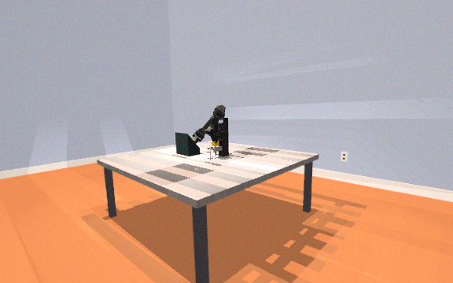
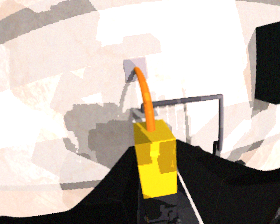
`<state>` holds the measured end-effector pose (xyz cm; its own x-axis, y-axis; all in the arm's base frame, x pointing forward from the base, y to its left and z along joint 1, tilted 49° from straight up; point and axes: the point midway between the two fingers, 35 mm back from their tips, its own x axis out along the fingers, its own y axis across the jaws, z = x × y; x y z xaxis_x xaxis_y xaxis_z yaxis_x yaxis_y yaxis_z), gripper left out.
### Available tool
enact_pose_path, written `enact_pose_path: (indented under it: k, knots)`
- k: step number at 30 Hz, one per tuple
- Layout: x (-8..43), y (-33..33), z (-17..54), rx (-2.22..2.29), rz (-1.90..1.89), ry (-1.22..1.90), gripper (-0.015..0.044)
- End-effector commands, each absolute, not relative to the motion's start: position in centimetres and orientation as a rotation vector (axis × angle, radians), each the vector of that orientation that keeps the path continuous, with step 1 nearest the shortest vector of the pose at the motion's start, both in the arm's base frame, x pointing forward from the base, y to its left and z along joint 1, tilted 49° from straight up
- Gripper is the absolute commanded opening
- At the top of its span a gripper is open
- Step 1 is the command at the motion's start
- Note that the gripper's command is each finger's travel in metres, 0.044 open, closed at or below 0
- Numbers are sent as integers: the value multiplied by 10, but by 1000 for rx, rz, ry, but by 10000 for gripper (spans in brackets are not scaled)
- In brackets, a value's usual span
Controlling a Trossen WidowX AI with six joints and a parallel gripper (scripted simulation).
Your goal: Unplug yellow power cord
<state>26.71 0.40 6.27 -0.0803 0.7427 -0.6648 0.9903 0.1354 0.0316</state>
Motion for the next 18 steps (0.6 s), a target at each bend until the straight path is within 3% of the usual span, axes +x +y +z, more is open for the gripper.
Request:
enact_pose_path:
  k: [1, 7, 18]
  knots:
    - [267, 4, 63, 1661, -598, 1879, 42]
    - [267, 4, 63, 1661, -598, 1879, 2]
    - [270, -6, 53, 1661, -600, 1877, 0]
